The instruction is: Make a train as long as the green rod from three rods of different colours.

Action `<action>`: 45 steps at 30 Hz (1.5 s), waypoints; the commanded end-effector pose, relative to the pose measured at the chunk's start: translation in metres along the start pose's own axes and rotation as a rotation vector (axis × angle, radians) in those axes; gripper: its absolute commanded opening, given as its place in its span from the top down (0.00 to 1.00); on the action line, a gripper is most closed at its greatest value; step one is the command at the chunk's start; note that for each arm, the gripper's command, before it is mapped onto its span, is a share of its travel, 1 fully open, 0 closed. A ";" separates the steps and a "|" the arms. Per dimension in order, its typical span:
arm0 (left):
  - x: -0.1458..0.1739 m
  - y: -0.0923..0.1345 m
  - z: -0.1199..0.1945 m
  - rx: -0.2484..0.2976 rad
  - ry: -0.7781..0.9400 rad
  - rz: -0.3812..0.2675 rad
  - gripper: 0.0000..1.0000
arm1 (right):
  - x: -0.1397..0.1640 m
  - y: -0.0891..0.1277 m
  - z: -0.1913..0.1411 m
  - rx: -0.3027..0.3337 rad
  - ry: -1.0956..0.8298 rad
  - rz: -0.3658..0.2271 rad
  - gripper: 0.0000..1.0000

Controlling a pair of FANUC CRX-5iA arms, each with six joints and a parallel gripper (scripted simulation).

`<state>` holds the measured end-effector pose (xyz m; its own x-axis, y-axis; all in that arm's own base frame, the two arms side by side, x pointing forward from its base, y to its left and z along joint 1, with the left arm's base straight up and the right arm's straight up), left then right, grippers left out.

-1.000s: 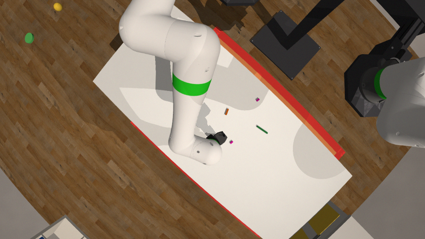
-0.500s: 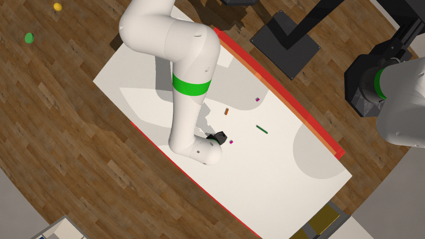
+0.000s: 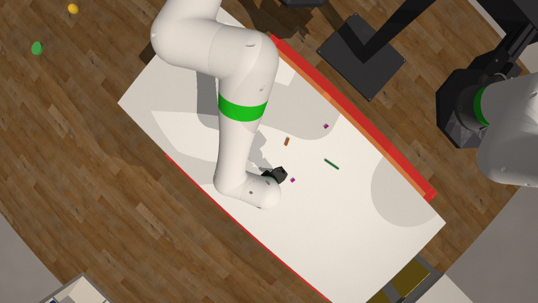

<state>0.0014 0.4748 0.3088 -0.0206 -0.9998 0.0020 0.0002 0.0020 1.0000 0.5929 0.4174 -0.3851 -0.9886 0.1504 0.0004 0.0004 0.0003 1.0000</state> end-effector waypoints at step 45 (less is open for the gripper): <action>0.000 0.001 0.000 0.000 0.000 -0.002 0.00 | -0.001 0.091 0.001 -0.001 0.000 -0.002 0.00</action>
<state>0.0014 0.4748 0.3088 -0.0206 -0.9998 0.0020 0.0002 0.0020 1.0000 0.5929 0.4174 -0.2953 -0.9886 0.1504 0.0004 0.0004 0.0003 1.0000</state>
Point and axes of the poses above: on each arm, the point where the finger pads meet when closed, its own y axis back along the fingers, its own z axis across the jaws, x = y × z, the point moved 2 cm from there along y, back along the fingers, and after that the axes turned 1 degree about -y, right-handed, at the moved point
